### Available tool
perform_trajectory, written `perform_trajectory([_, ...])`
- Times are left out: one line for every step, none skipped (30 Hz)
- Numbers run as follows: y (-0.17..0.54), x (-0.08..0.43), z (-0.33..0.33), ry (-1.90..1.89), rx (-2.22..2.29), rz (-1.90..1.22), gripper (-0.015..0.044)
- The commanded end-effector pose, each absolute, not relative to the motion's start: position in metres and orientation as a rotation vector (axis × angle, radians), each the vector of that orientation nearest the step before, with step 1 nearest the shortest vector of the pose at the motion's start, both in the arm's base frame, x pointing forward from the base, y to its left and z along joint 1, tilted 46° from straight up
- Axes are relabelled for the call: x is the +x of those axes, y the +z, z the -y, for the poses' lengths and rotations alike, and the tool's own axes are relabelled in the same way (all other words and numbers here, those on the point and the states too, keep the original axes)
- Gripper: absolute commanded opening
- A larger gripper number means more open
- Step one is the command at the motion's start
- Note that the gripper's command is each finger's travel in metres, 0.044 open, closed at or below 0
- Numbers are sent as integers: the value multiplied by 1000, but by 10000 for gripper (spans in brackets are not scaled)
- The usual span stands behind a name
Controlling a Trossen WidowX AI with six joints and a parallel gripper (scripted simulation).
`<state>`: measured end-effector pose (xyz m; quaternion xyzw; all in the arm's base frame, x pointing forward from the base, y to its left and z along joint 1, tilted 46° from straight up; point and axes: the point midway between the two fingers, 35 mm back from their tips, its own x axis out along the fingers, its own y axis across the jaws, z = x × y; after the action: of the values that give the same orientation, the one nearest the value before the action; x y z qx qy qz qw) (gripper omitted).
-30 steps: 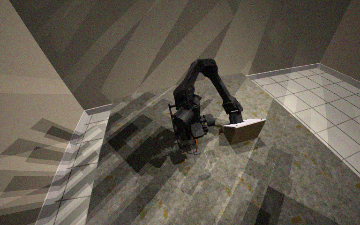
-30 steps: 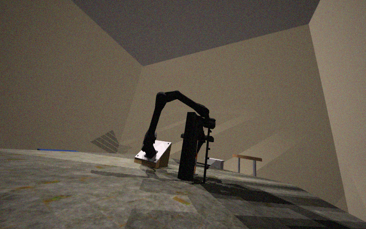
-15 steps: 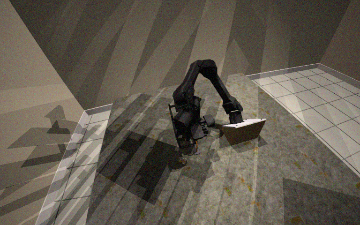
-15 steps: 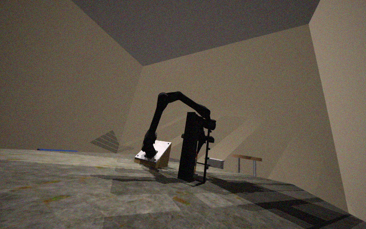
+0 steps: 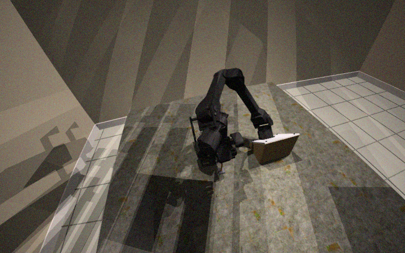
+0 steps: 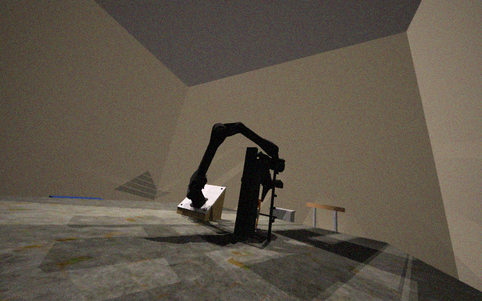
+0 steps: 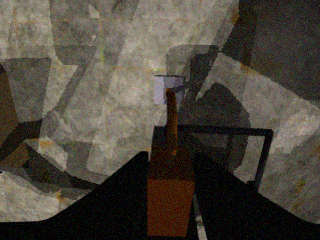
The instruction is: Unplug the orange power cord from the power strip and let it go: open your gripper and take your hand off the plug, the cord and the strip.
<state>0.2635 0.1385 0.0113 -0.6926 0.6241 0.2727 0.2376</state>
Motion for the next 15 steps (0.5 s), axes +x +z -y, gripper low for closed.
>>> perform_trajectory([-3,259,-161,783,-1870,-1667,0])
perform_trajectory([-4,258,-162,783,-1870,-1667,0])
perform_trajectory([-5,258,-164,784,-1870,-1667,0])
perform_trajectory([-6,257,-165,784,-1870,-1667,0])
perform_trajectory([-7,257,-166,784,-1870,-1667,0])
perform_trajectory([-8,256,-167,784,-1870,-1667,0])
perform_trajectory([-9,256,-169,784,-1870,-1667,0])
perform_trajectory([-10,255,-170,784,-1870,-1667,0])
perform_trajectory([-11,255,-171,784,-1870,-1667,0])
perform_trajectory([-1,262,-152,756,-1857,-1698,26])
perform_trajectory([-1,262,-152,756,-1857,-1698,53])
perform_trajectory([-1,262,-152,756,-1857,-1698,79])
perform_trajectory([-1,262,-152,756,-1857,-1698,105])
perform_trajectory([-1,262,-152,756,-1857,-1698,131])
perform_trajectory([-1,262,-152,756,-1857,-1698,157])
